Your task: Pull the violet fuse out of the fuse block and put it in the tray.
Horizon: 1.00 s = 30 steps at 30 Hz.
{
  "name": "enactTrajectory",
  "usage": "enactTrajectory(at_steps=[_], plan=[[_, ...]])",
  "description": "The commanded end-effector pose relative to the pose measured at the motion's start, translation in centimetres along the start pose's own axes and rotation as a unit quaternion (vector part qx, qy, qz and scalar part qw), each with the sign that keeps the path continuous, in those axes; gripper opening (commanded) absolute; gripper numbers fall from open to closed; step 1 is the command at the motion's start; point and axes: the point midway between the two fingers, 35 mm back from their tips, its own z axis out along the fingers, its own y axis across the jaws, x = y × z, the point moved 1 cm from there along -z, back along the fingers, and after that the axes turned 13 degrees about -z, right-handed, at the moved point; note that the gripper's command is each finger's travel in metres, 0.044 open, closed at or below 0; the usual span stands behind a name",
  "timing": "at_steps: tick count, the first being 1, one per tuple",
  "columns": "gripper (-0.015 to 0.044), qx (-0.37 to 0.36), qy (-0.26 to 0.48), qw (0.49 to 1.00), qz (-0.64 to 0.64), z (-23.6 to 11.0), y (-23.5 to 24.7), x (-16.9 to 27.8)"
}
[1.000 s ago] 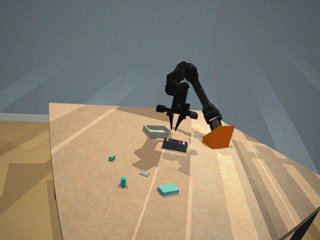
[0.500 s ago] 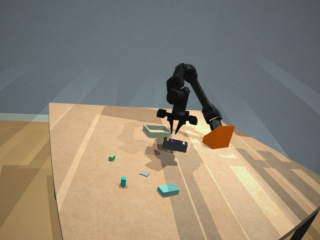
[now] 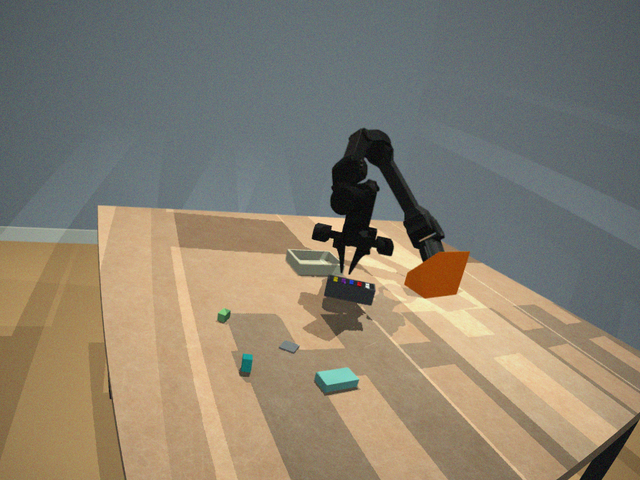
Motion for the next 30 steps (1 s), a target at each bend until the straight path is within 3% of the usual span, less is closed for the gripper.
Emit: enactTrajectory(at_steps=[1,30], plan=[[0.0073,-0.001,0.004,1.000,-0.003,0.6,0.1,0.2],[0.0073,-0.001,0.005,1.000,-0.003,2.0,0.1,0.2]])
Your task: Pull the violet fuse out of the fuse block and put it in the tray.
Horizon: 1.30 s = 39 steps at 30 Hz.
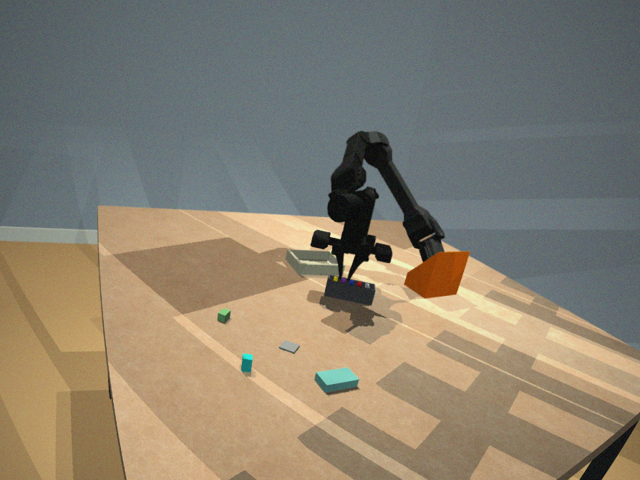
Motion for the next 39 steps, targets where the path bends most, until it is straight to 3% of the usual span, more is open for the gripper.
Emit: enactTrajectory(at_steps=[1,18,29,39], plan=[[0.0073,0.000,0.003,1.000,-0.002,0.44,0.04,0.12],[0.0073,0.000,0.003,1.000,-0.002,0.94,0.04,0.13],[0.0000,-0.001,0.001,1.000,0.000,0.84,0.03,0.05],[0.0000,-0.001,0.001,1.000,0.000,0.53,0.02,0.03]])
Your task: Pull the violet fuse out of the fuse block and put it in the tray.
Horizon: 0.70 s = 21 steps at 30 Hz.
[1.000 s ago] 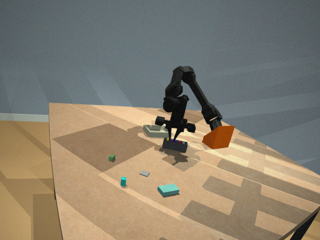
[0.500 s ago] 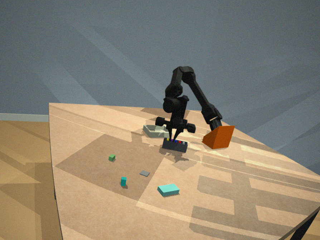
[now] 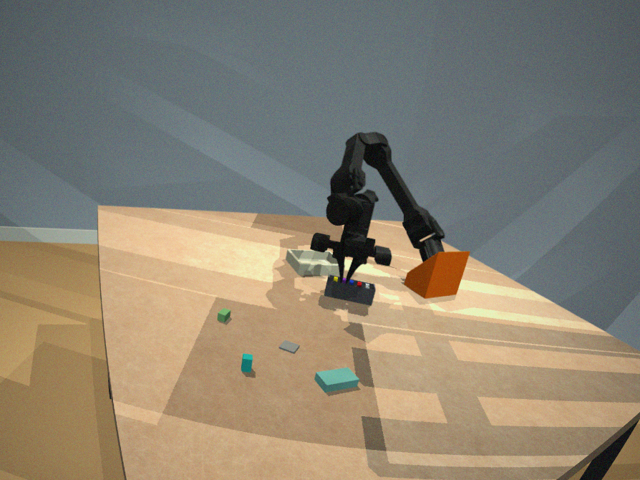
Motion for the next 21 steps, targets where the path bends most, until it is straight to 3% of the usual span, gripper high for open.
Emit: enactTrajectory(at_steps=[1,21], plan=[[0.0000,0.000,-0.001,1.000,0.002,-0.24,-0.04,-0.04],[0.0000,0.000,-0.001,1.000,0.001,-1.21,-0.06,-0.06]])
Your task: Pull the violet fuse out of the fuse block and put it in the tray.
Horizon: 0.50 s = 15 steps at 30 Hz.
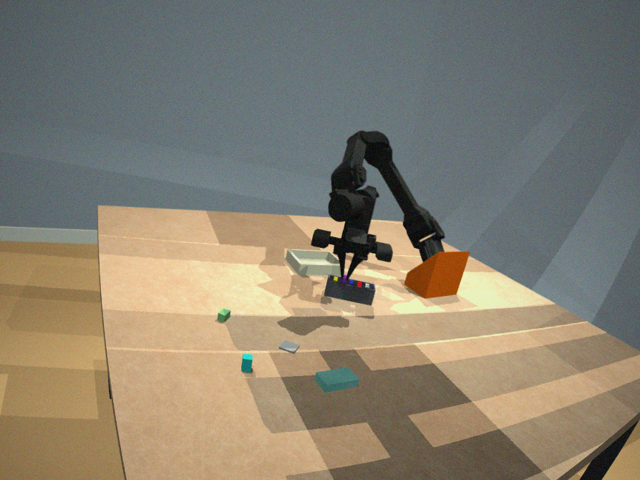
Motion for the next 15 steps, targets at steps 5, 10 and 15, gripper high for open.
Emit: enactTrajectory(at_steps=[5,10,15], plan=[[0.0000,0.000,-0.002,1.000,0.002,-0.50,-0.07,-0.08],[0.0000,0.000,-0.002,1.000,0.002,-0.75,-0.06,-0.07],[0.0000,0.000,-0.002,1.000,0.002,-0.99,-0.06,-0.07]])
